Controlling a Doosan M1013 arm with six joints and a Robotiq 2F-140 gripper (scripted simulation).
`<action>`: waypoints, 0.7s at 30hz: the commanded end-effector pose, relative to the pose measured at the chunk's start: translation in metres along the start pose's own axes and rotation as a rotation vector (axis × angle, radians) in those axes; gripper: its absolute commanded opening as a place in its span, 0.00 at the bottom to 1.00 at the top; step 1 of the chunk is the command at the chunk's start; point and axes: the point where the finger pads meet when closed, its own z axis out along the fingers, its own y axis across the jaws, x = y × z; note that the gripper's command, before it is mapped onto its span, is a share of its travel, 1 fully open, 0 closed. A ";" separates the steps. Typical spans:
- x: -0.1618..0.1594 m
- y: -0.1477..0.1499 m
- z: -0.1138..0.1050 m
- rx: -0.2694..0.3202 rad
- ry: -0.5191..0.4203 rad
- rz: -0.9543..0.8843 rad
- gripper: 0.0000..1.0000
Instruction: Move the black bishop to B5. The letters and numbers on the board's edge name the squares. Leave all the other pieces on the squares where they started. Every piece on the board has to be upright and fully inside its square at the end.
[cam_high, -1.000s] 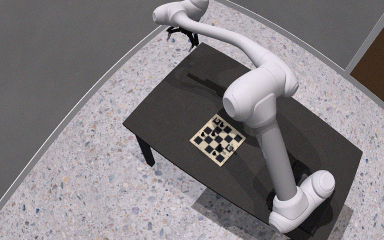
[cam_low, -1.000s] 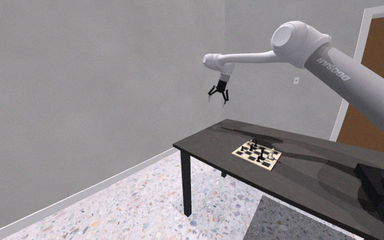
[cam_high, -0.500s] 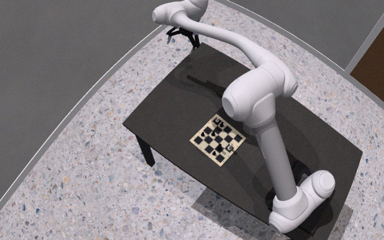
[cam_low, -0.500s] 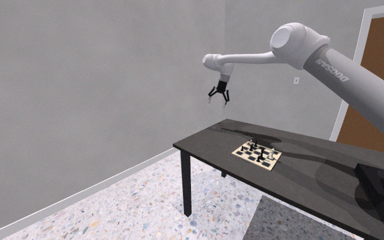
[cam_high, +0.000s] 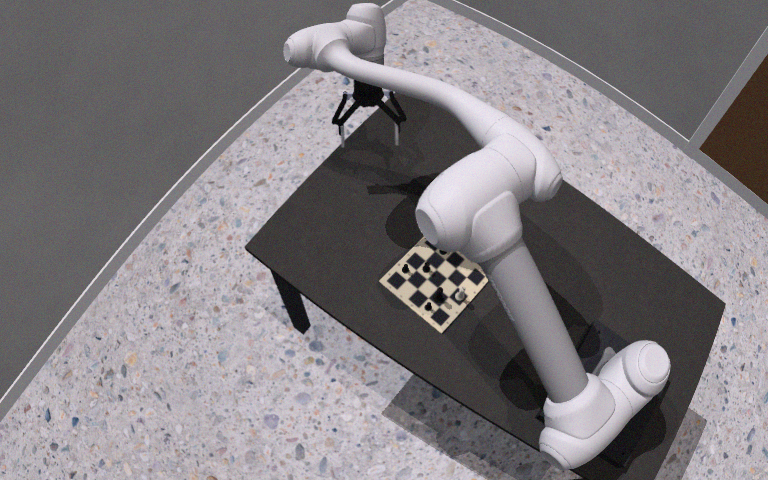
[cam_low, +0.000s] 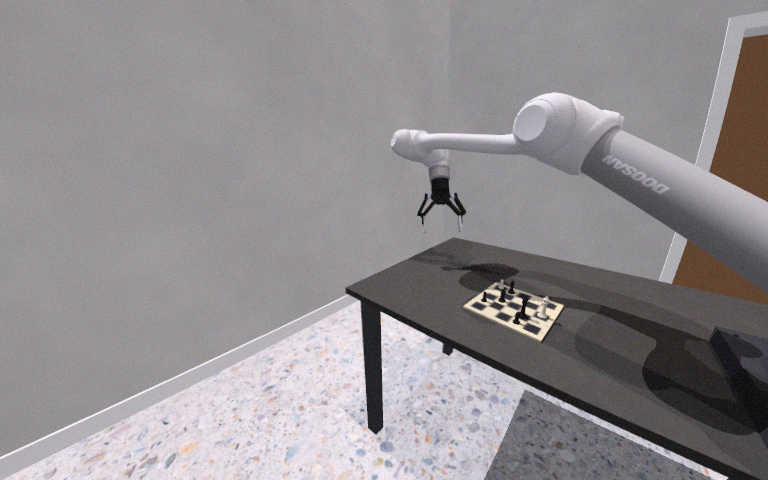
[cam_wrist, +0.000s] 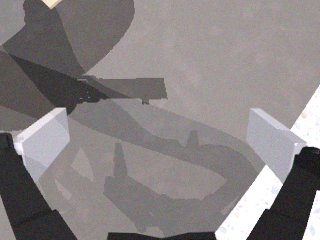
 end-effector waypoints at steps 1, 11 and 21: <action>0.046 -0.006 0.055 0.161 0.177 -0.144 1.00; 0.109 -0.019 0.131 0.432 0.481 -0.395 1.00; 0.150 -0.028 0.179 0.600 0.670 -0.551 1.00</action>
